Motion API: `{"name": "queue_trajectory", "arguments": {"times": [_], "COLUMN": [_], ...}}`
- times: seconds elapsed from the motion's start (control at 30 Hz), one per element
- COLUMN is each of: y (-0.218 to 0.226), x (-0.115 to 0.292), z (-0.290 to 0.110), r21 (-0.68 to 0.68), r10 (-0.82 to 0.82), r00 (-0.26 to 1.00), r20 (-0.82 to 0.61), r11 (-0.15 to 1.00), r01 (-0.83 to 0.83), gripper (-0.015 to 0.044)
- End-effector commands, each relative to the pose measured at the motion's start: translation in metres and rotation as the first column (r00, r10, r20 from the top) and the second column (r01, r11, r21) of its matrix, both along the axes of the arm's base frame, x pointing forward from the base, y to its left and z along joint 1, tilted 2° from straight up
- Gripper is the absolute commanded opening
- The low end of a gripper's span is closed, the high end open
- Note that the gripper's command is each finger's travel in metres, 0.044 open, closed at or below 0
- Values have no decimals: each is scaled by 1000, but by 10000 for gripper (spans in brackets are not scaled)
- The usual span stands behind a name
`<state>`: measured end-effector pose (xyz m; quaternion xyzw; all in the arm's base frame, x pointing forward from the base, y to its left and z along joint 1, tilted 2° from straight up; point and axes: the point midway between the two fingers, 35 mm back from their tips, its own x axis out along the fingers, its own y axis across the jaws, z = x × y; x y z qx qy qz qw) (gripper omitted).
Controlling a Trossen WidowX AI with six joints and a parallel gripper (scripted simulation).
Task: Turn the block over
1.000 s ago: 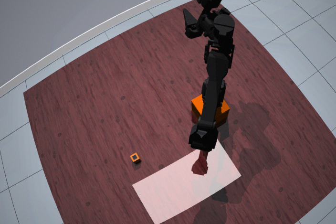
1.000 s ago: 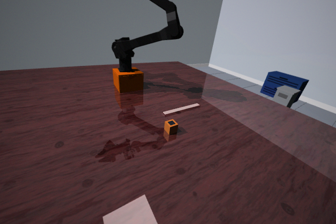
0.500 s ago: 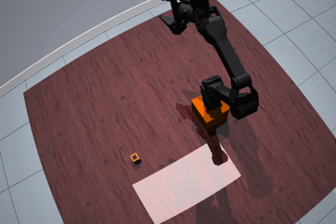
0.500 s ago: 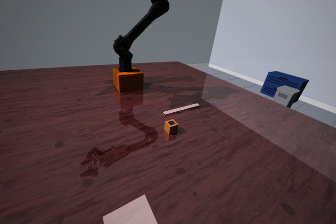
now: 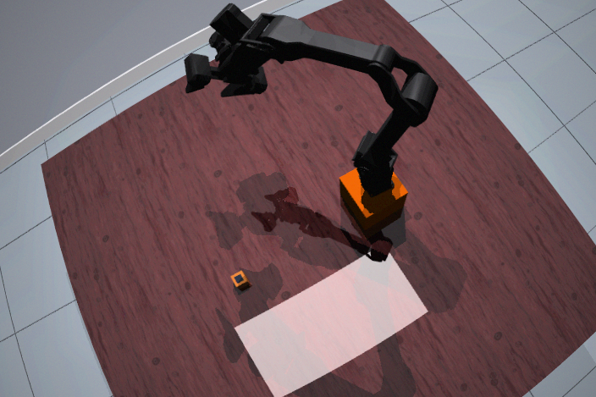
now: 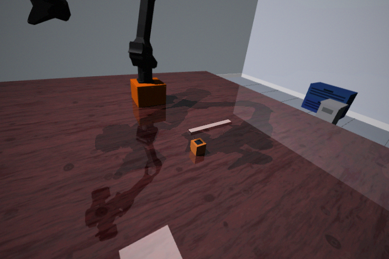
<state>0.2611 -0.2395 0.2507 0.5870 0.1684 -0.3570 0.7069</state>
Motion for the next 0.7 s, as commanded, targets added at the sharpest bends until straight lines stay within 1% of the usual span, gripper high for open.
{"name": "queue_trajectory", "arguments": {"times": [0.0, 0.1, 0.2, 0.3, 0.43, 0.53, 0.57, 0.67], "y": [38, 72, 109, 146, 187, 217, 228, 271], "x": [50, 80, 105, 119, 129, 132, 132, 130], "z": [-37, -62, -87, -108, -133, -152, -158, -185], "r21": [-10, -4, 21, 54, 97, 137, 154, 232], "r10": [273, 458, 603, 691, 764, 788, 789, 758], "r00": [945, 839, 691, 577, 407, 250, 190, -55], "r20": [-179, -294, -399, -436, -501, -563, -584, -650], "r11": [960, 877, 759, 660, 516, 388, 338, 129], "r01": [-279, -480, -650, -750, -851, -911, -929, -964], "gripper": [440, 440, 440, 440, 440, 440, 440, 440]}}
